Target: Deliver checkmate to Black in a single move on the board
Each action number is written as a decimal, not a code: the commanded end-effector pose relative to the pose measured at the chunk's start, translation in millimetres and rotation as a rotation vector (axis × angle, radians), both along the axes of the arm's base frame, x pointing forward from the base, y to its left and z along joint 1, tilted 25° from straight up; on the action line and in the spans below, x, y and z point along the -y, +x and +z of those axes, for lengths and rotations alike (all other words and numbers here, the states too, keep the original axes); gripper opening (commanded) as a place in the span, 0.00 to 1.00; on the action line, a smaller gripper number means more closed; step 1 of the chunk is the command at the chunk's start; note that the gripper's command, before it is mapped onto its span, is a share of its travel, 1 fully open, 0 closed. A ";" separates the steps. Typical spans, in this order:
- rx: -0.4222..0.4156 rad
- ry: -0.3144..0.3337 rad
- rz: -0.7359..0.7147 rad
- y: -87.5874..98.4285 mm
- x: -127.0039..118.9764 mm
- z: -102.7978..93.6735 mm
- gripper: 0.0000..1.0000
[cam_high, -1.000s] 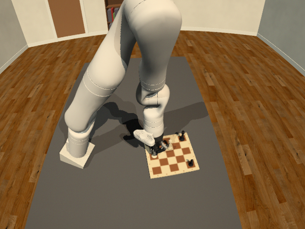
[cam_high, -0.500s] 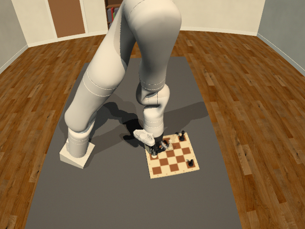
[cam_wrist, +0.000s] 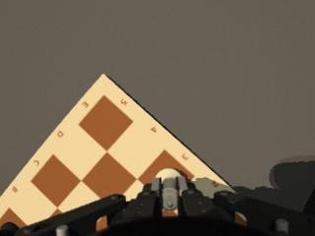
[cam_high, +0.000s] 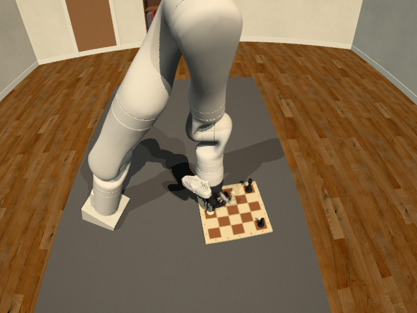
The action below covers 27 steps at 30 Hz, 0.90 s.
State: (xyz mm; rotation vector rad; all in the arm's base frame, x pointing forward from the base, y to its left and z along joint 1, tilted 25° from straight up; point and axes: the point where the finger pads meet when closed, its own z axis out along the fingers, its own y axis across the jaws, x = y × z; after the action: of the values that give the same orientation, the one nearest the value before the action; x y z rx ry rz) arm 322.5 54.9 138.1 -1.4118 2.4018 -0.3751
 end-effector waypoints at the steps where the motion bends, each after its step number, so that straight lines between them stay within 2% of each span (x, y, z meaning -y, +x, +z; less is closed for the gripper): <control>1: 0.007 -0.001 -0.002 0.7 0.6 3.7 0.00; 27: 0.007 -0.001 -0.002 -9.6 -0.9 26.5 0.00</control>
State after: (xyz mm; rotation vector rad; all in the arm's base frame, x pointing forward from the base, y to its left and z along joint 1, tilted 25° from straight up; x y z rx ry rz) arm 311.4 57.4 160.2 -1.4157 2.4016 -0.3726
